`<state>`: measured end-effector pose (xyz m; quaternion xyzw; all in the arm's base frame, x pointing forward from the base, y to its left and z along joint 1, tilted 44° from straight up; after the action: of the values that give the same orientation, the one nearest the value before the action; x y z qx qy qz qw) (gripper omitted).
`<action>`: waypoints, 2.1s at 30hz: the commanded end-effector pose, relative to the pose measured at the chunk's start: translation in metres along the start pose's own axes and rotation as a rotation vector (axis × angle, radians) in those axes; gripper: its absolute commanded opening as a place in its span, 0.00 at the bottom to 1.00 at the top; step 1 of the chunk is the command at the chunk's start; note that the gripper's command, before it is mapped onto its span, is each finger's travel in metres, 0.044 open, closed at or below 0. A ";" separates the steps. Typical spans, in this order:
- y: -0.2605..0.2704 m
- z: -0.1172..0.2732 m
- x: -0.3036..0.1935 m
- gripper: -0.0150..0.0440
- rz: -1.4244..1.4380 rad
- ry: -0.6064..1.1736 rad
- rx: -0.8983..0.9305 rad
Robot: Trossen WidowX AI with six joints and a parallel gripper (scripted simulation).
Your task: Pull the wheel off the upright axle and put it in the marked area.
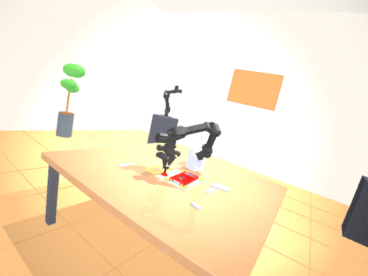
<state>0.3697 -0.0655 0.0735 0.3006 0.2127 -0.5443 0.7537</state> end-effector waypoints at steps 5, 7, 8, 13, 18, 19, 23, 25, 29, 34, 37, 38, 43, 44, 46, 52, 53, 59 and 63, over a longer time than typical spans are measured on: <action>0.001 0.005 0.000 0.25 0.007 -0.004 0.005; 0.001 0.006 0.000 0.25 0.007 -0.004 0.005; 0.001 0.006 0.000 0.25 0.007 -0.004 0.005; 0.001 0.008 0.000 0.25 0.006 -0.004 0.005; 0.001 0.009 0.000 0.25 0.006 -0.004 0.006; 0.001 0.009 0.000 0.25 0.006 -0.004 0.006; 0.001 0.011 0.000 0.25 0.005 -0.004 0.006; 0.001 0.015 0.000 0.25 0.005 -0.004 0.006; -0.001 0.036 -0.001 0.25 0.005 -0.005 0.005; -0.005 0.045 -0.002 0.25 0.005 -0.005 0.005; -0.011 0.038 0.006 0.25 -0.006 -0.001 0.001; -0.015 0.039 0.011 0.25 -0.005 -0.003 0.001; -0.035 0.042 0.035 0.25 -0.004 -0.009 0.001; -0.039 0.042 0.040 0.25 -0.003 -0.010 0.001; -0.047 0.043 0.049 0.25 -0.002 -0.012 0.001; -0.075 0.045 0.074 0.25 0.002 -0.012 0.001; -0.080 0.046 0.078 0.25 0.002 -0.012 0.002; -0.087 0.045 0.083 0.25 0.004 -0.011 0.002; -0.087 0.036 0.083 0.25 0.004 -0.010 0.002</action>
<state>0.3164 -0.1722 0.0336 0.2992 0.2032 -0.5459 0.7557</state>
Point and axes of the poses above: the point midway between the two fingers, 35 mm back from their tips, its own z axis back along the fingers, its own y axis across the jaws, x = y × z, the point moved 10 cm from there along z, back along the fingers, and after that the axes turned 13 degrees about z, right-handed, at the moved point
